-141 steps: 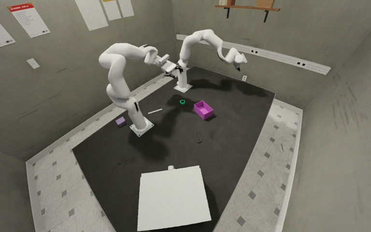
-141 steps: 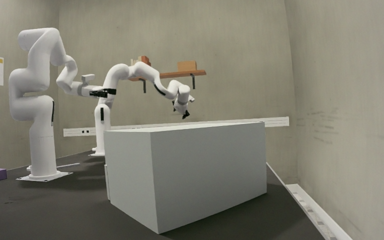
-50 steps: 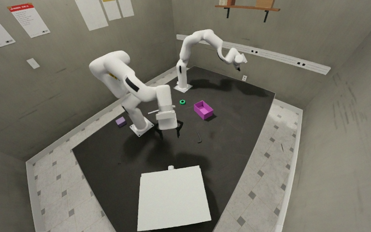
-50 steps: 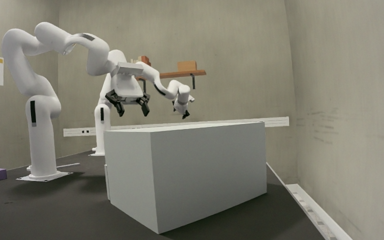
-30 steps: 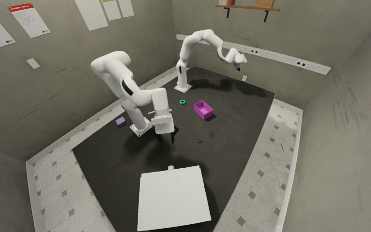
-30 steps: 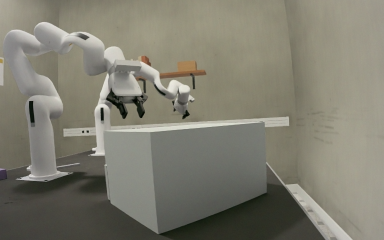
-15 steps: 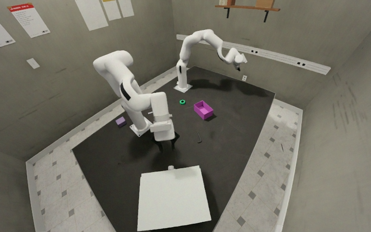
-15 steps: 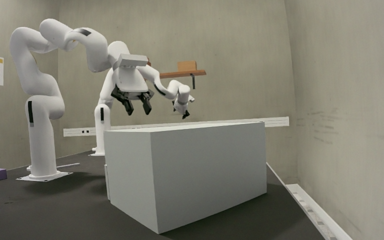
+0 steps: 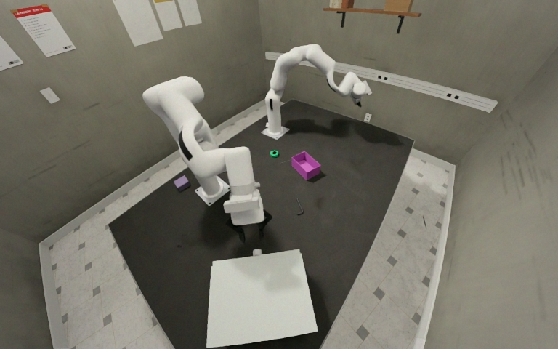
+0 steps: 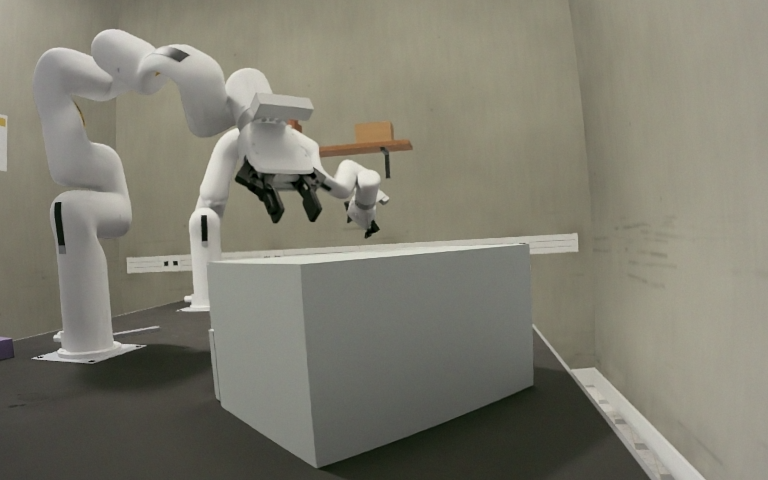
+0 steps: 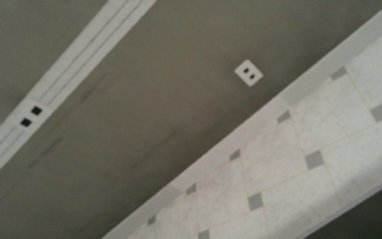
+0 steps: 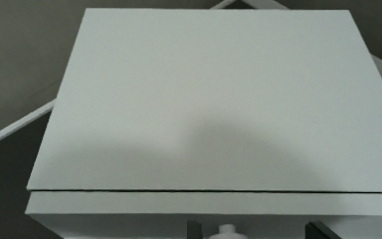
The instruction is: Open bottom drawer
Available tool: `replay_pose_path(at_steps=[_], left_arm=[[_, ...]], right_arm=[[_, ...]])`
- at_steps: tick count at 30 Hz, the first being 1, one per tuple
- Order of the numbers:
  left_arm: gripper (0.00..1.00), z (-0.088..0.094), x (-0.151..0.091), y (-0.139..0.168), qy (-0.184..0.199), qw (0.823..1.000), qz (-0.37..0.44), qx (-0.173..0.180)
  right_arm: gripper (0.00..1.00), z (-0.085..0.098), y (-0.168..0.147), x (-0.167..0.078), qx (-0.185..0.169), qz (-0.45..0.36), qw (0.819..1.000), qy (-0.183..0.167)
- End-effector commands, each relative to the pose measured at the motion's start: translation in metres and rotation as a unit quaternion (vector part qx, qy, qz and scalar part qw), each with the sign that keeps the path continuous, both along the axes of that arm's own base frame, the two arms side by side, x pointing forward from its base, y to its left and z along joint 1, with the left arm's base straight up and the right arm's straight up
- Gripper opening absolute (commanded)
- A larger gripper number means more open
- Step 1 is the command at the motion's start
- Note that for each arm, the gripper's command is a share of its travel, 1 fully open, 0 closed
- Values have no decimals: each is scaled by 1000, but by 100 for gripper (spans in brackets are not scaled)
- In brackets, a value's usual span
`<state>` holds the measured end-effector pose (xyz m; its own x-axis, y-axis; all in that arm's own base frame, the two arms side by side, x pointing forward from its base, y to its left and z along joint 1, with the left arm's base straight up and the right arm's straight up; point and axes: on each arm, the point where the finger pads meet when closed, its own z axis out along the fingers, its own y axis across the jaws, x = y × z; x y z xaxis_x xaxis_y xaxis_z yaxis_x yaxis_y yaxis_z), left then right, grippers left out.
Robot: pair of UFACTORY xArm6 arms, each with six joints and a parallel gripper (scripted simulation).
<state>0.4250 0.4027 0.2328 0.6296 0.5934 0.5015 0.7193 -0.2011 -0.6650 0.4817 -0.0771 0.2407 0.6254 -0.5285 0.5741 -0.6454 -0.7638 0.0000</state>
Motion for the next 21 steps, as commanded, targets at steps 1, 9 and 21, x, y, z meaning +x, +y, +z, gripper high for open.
replay_pose_path(at_steps=[1,9,21], left_arm=[[100,2,1,0,-2,1000,0,1],[100,2,1,0,-2,1000,0,1],[100,2,1,0,-2,1000,0,1]], right_arm=[[60,3,-5,7,0,0,1000,-2],[60,4,-6,9,0,0,1000,-2],[60,4,-6,9,0,0,1000,-2]])
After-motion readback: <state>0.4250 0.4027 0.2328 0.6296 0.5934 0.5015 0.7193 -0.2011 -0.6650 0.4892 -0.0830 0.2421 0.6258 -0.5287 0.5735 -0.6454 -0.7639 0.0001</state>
